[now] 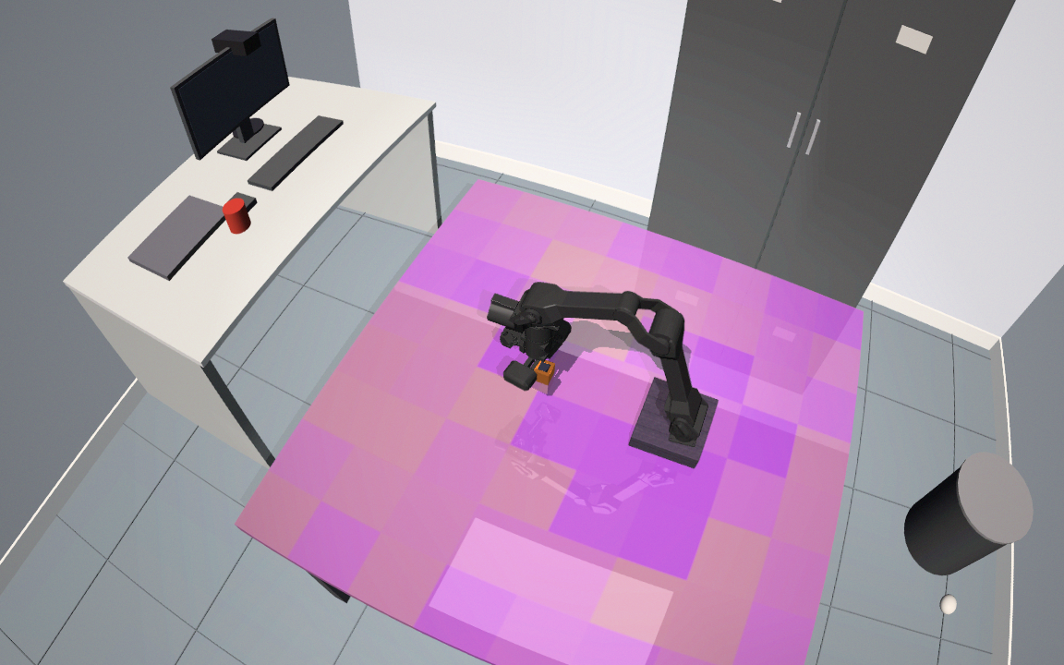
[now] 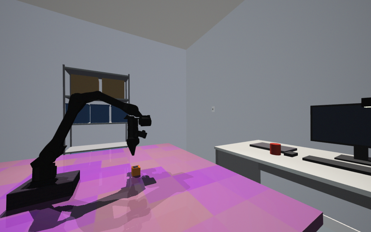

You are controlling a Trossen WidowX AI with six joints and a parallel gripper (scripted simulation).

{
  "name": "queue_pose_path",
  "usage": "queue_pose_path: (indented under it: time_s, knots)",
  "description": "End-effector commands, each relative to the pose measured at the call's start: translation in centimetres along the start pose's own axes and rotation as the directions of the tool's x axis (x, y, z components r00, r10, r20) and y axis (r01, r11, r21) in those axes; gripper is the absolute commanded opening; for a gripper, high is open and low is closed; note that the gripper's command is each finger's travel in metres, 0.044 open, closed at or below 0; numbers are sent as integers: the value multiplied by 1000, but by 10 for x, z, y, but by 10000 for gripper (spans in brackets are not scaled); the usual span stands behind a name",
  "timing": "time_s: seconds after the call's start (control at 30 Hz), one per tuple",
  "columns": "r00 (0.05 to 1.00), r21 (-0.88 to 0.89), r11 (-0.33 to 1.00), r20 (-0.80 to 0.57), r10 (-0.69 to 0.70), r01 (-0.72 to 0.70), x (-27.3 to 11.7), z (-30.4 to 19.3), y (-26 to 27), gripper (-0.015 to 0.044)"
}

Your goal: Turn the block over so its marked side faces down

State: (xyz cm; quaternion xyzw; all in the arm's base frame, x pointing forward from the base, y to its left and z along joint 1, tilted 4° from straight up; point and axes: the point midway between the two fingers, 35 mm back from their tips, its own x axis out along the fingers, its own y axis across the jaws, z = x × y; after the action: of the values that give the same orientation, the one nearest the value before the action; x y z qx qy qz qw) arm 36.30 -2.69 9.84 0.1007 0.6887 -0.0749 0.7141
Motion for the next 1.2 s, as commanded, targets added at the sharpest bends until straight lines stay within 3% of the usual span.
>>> queue_pose_path:
  time_s: [0.0,0.3,0.47,1.17]
  knots:
    - [999,-146,989,-4,33,-33,-4,13,-55,440]
    - [999,-146,989,-4,33,-33,-4,13,-55,440]
    - [999,-146,989,-4,33,-33,31,13,-54,440]
    - [999,-146,989,-4,33,-33,61,14,-56,440]
